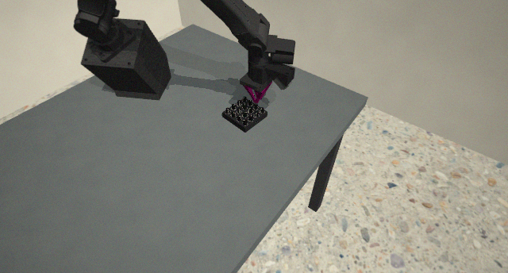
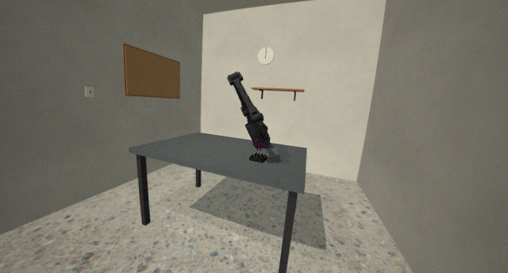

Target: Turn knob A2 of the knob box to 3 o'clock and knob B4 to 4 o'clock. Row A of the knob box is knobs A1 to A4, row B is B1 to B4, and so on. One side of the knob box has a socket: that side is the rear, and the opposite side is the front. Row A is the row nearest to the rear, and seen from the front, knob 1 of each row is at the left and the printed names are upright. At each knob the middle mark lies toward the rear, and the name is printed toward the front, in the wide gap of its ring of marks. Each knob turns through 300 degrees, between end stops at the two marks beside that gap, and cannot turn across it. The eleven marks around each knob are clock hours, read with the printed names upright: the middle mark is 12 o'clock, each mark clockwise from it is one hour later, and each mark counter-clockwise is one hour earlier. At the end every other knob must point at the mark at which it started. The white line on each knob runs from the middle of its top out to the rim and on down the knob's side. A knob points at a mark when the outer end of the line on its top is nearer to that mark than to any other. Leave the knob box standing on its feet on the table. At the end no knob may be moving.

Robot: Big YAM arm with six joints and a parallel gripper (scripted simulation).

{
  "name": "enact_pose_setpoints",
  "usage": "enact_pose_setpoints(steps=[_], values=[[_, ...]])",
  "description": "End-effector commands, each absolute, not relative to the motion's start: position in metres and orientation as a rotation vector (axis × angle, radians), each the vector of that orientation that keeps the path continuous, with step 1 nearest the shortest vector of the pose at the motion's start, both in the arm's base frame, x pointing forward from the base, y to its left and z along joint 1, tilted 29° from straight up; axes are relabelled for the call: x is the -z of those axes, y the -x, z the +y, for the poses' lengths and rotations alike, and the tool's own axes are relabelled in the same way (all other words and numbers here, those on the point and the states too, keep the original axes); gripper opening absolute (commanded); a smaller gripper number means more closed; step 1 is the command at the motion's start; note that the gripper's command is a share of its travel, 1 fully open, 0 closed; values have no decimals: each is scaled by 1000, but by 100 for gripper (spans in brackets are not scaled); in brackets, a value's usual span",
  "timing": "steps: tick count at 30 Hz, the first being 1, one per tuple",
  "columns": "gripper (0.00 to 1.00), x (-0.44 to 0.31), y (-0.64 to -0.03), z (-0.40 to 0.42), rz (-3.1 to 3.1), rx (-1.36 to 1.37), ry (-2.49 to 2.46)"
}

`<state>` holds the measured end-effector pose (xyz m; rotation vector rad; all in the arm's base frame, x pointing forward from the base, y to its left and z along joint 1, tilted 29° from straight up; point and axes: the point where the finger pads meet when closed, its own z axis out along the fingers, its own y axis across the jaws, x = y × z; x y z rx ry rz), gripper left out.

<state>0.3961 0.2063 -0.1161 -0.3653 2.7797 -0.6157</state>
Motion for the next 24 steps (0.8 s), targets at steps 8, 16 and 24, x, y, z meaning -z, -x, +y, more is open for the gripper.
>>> enact_pose_setpoints(steps=[8,16,24], values=[[18,110,-397,209,2772,623,445],[18,110,-397,209,2771,622,445],[18,110,-397,209,2771,622,445]])
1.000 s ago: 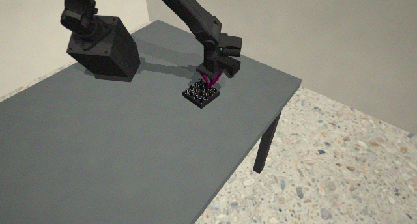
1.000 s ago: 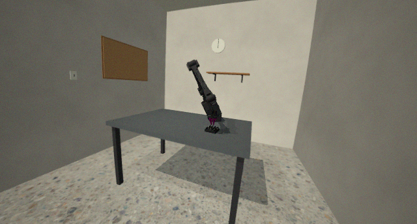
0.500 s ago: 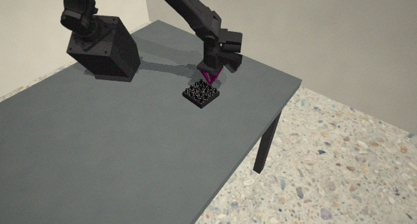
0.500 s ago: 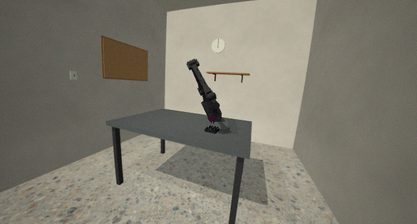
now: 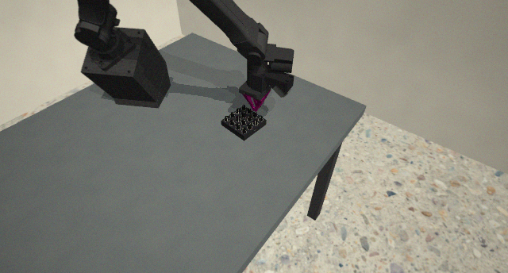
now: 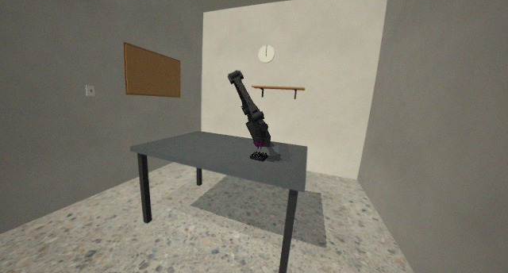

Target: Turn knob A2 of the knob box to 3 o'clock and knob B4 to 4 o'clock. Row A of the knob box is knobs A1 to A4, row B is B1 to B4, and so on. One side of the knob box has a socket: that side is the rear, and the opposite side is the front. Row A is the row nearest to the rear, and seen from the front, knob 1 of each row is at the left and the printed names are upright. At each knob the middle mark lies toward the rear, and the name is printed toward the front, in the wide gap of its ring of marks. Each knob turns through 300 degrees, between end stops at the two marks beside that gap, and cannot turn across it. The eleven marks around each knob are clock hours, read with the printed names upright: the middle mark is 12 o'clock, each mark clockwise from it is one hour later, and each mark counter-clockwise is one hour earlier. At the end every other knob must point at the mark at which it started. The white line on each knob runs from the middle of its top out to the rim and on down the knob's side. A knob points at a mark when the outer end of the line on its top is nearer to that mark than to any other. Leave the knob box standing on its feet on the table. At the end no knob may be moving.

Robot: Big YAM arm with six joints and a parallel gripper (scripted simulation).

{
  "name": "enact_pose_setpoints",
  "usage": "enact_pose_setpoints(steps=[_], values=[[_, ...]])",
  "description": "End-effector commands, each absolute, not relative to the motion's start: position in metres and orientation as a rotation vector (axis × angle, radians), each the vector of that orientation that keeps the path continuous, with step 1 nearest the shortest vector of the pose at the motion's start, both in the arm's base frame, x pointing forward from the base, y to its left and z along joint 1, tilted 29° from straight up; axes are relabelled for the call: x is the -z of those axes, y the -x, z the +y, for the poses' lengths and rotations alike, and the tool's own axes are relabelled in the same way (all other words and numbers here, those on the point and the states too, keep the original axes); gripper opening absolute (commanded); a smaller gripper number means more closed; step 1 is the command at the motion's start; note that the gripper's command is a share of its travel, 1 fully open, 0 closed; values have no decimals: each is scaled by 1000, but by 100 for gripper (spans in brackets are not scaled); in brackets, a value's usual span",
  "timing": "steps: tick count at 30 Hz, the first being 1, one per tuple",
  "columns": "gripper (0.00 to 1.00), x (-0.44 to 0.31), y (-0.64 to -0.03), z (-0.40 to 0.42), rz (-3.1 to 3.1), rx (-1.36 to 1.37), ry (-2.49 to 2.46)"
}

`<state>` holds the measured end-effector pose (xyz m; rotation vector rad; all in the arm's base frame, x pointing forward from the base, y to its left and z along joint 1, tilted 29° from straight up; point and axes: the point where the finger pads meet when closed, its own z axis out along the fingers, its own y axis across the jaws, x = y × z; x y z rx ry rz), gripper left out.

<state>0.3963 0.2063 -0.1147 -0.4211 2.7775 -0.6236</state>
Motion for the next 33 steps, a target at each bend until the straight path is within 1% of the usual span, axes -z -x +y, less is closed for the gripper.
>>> enact_pose_setpoints(steps=[1,33], values=[[18,110,-397,209,2771,622,445],[18,125,-404,202,2772,625,461]])
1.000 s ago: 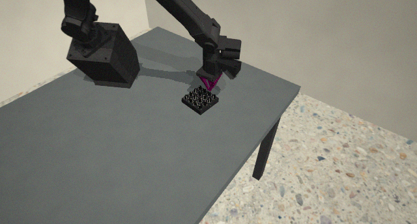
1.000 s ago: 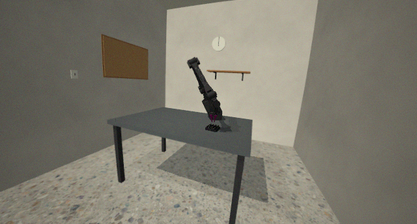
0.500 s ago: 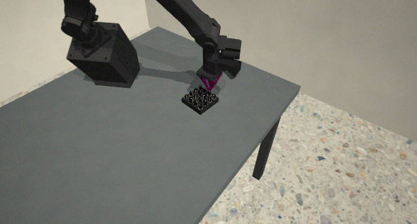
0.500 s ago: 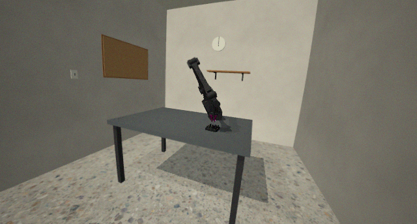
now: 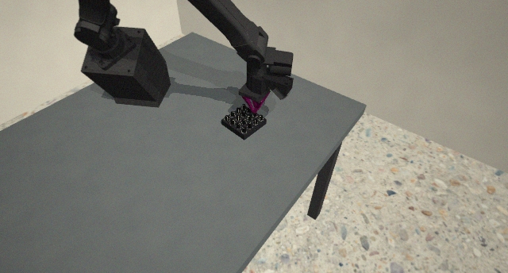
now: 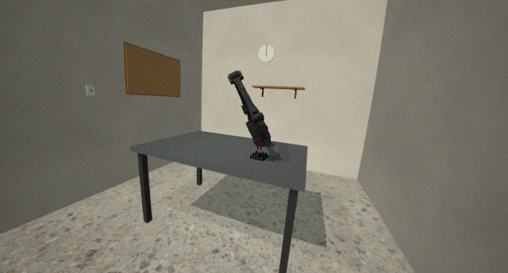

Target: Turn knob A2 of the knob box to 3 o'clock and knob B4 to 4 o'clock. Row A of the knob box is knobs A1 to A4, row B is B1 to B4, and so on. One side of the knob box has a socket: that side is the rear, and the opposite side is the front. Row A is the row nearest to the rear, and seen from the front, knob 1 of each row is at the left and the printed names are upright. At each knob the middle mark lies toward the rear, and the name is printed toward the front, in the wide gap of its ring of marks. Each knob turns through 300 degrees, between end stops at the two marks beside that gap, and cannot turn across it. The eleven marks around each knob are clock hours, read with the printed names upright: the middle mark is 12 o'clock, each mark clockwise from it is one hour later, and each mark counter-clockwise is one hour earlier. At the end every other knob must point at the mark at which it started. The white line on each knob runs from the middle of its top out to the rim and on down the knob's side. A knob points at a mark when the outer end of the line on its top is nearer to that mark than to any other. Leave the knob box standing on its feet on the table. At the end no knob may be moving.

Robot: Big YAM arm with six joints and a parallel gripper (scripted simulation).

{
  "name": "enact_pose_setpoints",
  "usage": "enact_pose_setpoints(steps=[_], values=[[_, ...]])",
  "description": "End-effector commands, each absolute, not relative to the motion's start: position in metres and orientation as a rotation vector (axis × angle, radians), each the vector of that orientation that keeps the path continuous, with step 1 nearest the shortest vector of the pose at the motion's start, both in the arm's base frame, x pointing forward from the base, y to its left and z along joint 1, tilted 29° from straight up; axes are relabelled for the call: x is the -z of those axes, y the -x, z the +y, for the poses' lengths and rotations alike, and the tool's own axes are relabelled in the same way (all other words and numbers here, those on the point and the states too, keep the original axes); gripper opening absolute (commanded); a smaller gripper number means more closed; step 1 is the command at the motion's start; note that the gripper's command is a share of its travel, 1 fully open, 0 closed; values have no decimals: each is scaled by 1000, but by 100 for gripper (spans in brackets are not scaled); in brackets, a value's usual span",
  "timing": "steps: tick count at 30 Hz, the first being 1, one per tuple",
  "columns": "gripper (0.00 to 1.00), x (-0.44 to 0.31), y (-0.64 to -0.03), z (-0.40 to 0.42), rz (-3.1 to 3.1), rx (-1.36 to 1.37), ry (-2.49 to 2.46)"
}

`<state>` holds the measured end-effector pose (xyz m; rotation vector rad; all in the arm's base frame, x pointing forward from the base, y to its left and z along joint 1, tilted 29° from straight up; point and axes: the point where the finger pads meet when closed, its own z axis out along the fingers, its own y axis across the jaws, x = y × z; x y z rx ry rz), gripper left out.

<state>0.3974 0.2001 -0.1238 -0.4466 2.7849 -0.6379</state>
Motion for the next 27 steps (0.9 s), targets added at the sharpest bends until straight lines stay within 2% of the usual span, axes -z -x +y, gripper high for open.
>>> enact_pose_setpoints(steps=[1,3,7,27], values=[[18,125,-404,202,2772,625,461],[18,110,-406,220,2735,587,484],[18,131,-409,199,2770,622,454],[18,144,-424,199,2753,603,451]])
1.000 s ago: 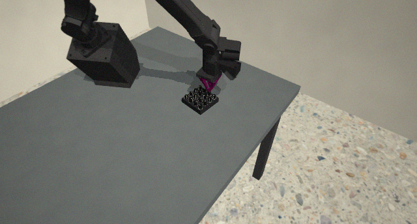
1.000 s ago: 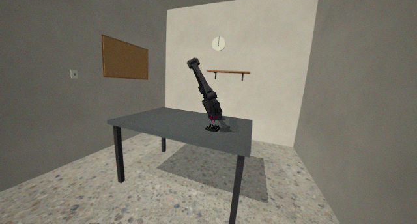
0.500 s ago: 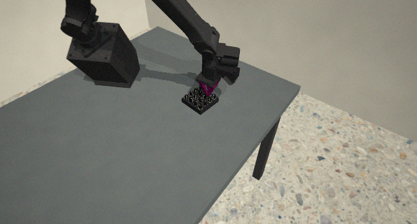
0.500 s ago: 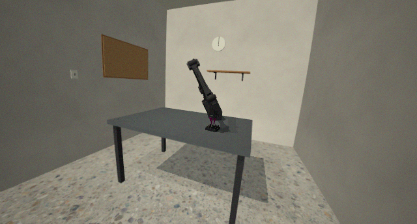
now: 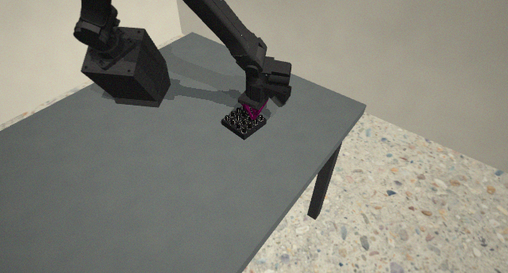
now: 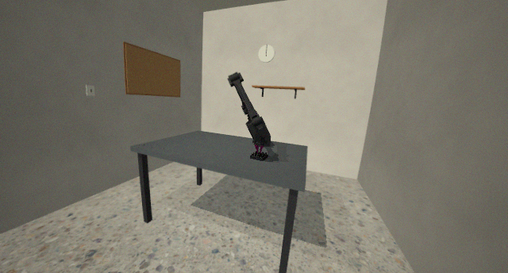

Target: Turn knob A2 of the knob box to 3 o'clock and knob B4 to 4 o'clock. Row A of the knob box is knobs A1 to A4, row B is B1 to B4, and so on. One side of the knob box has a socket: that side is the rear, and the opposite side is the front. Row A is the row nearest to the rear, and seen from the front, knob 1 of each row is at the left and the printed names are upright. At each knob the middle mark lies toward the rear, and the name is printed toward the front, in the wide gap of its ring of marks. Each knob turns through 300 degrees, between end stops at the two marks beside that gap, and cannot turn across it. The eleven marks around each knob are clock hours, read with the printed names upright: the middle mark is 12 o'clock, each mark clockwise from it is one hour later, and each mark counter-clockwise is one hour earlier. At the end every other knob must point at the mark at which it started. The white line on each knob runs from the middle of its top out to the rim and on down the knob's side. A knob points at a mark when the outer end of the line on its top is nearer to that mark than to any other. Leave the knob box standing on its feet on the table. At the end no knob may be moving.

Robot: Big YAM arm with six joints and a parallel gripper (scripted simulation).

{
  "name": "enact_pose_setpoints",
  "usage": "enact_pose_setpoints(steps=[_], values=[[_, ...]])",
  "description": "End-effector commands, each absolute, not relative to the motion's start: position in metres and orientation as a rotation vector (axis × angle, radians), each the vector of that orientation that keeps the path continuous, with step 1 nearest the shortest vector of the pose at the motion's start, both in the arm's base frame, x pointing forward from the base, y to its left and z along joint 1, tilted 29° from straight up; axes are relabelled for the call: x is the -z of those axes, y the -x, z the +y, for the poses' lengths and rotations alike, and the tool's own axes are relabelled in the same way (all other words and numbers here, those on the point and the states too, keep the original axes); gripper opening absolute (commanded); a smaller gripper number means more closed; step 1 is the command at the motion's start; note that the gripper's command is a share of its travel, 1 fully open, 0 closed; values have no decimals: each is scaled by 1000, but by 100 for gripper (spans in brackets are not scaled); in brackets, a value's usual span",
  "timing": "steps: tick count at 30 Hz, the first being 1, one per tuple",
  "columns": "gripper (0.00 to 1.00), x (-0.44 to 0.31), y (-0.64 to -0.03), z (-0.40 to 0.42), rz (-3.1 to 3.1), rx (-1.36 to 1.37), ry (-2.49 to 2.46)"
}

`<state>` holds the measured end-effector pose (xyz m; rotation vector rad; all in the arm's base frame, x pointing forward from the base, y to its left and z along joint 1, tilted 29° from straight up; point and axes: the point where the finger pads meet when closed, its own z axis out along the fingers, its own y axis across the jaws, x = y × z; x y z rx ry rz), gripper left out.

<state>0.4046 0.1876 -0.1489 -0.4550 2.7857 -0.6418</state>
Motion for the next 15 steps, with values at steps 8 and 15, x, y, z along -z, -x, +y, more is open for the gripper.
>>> enact_pose_setpoints(steps=[8,15], values=[[18,145,-425,200,2750,600,453],[18,144,-426,200,2748,598,453]])
